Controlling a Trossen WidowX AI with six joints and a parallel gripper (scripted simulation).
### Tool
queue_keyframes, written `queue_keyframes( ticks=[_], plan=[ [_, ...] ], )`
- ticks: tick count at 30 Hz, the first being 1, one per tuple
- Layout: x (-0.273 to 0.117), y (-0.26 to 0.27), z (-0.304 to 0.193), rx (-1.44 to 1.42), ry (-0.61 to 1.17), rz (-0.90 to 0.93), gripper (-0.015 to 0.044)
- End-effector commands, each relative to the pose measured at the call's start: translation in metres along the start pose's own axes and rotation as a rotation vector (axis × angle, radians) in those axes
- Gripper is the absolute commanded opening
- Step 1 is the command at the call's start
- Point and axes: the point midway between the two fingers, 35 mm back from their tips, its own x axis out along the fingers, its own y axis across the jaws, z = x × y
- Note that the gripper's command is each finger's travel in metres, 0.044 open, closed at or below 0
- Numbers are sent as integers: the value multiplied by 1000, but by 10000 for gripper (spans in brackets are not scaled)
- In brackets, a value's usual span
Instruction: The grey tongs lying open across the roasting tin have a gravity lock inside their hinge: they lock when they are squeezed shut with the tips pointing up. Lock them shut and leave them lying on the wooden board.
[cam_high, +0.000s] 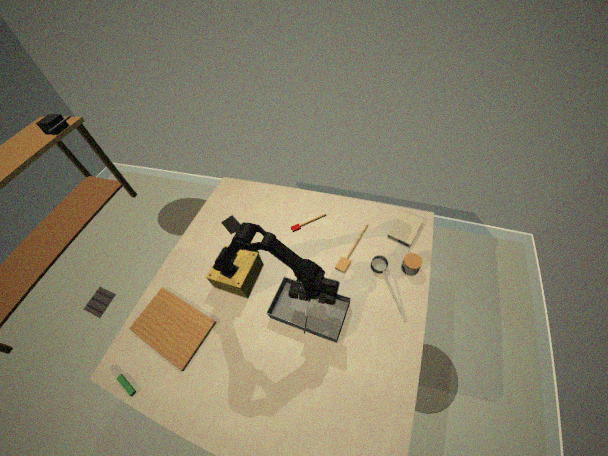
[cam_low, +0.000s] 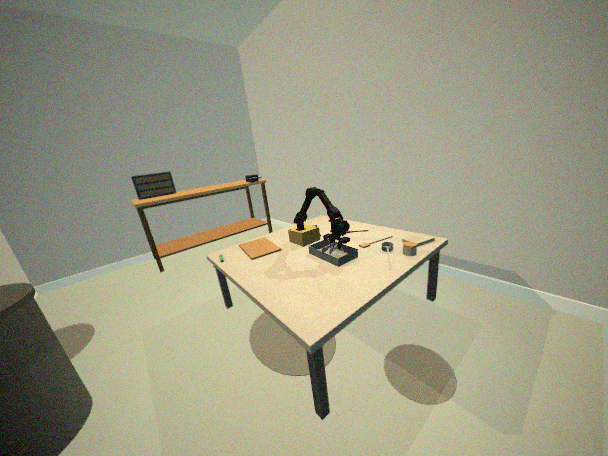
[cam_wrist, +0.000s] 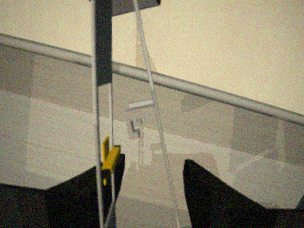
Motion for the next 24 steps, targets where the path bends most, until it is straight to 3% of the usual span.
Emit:
queue_keyframes(
  ticks=[1, 22, 24],
  plan=[
    [0, 0, -1, 1, 4, 0, 153],
    [0, 0, -1, 1, 4, 0, 13],
    [0, 0, -1, 1, 4, 0, -39]
  ],
)
